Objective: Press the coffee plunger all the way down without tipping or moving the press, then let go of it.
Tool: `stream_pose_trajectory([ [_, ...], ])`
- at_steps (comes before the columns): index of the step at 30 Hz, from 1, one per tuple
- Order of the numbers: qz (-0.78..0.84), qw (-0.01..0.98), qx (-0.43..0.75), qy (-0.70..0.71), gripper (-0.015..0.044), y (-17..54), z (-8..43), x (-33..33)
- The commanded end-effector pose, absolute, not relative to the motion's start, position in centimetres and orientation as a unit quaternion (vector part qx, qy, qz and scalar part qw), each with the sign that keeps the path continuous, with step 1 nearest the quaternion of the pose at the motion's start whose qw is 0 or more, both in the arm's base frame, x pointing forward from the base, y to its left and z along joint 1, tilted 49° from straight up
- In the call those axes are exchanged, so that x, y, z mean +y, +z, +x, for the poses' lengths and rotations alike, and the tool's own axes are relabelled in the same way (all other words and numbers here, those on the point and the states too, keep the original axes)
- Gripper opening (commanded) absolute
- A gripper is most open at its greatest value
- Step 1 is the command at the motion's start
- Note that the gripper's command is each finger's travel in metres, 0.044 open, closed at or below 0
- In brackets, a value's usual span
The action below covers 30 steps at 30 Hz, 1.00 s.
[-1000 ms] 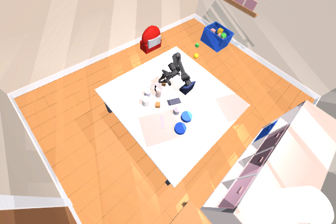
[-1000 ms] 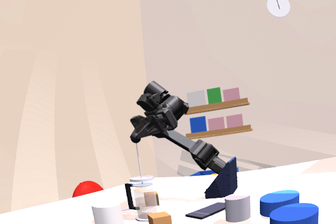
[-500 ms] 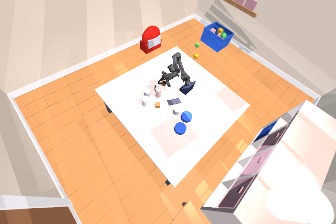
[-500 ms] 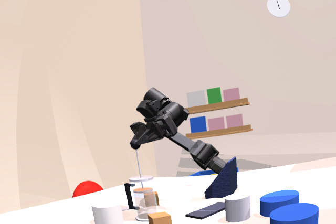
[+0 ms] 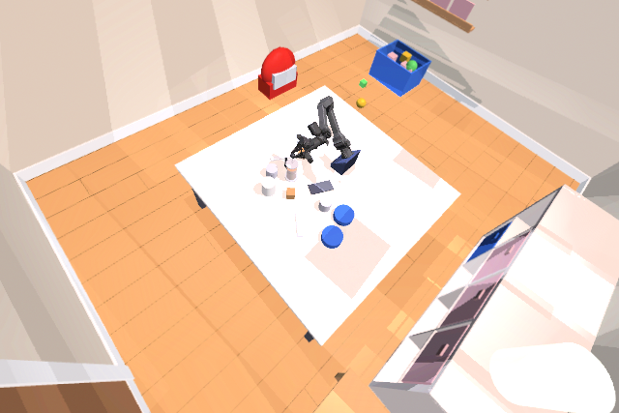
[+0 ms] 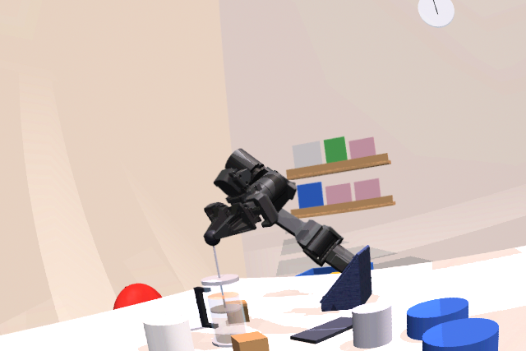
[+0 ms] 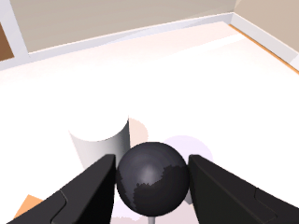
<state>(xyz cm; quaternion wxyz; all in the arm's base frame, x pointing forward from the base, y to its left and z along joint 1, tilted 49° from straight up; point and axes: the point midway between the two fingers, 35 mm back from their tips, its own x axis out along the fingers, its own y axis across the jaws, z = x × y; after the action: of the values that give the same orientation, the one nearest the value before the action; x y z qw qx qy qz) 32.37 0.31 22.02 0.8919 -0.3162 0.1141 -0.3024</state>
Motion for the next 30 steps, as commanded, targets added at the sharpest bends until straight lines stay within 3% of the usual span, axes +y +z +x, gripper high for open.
stream_pose_trajectory([
  [1,-0.326,0.884,0.130,-0.309,0.0125,20.5,32.3,-1.0],
  [30,-0.328,0.883,0.128,-0.310,0.0125,18.8,33.1,-3.7],
])
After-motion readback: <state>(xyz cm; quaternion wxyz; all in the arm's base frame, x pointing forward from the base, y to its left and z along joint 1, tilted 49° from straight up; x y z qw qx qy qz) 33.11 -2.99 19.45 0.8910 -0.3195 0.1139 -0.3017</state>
